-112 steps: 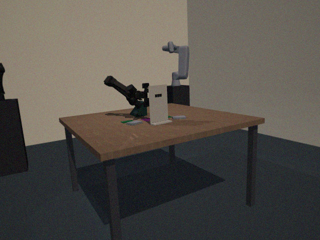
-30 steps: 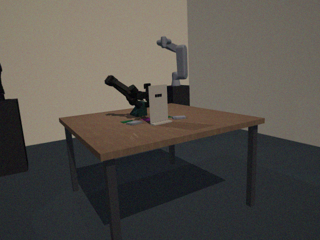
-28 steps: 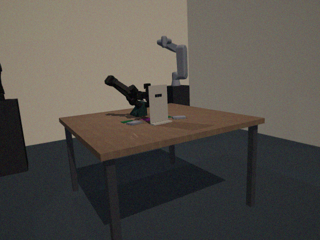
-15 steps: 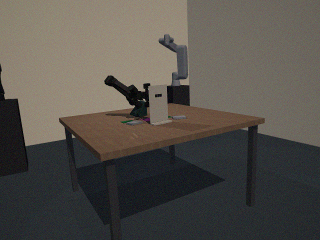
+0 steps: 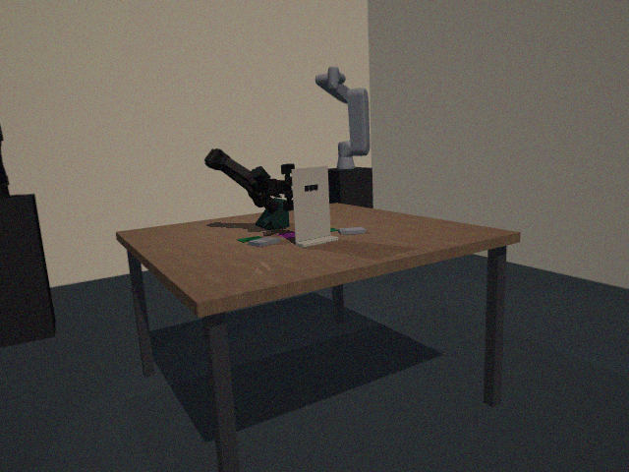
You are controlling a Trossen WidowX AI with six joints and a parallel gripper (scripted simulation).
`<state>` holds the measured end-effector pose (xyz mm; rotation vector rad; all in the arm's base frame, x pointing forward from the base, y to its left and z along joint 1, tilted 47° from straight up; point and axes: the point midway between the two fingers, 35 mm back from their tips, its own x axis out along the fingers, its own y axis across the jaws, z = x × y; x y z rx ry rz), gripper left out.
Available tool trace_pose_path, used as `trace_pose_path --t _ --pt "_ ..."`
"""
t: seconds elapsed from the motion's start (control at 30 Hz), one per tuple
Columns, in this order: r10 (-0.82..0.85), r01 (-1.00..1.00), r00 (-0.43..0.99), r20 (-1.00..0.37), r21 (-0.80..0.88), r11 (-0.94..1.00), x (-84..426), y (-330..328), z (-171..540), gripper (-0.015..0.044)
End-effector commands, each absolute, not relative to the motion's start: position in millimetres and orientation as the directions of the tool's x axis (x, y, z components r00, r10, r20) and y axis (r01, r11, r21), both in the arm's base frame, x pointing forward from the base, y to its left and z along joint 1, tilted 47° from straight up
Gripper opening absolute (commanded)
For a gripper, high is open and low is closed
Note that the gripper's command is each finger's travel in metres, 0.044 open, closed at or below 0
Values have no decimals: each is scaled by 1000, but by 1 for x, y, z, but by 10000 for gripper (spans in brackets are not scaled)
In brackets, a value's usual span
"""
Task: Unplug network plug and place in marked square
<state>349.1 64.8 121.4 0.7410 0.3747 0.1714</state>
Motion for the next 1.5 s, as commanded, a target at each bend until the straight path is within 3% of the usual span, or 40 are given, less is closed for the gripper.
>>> trace_pose_path --t 0.0,1.47 --pt "279 -19 922 -268 689 725 347 64 123 0" --pt "279 -19 922 -269 689 725 326 65 122 0"
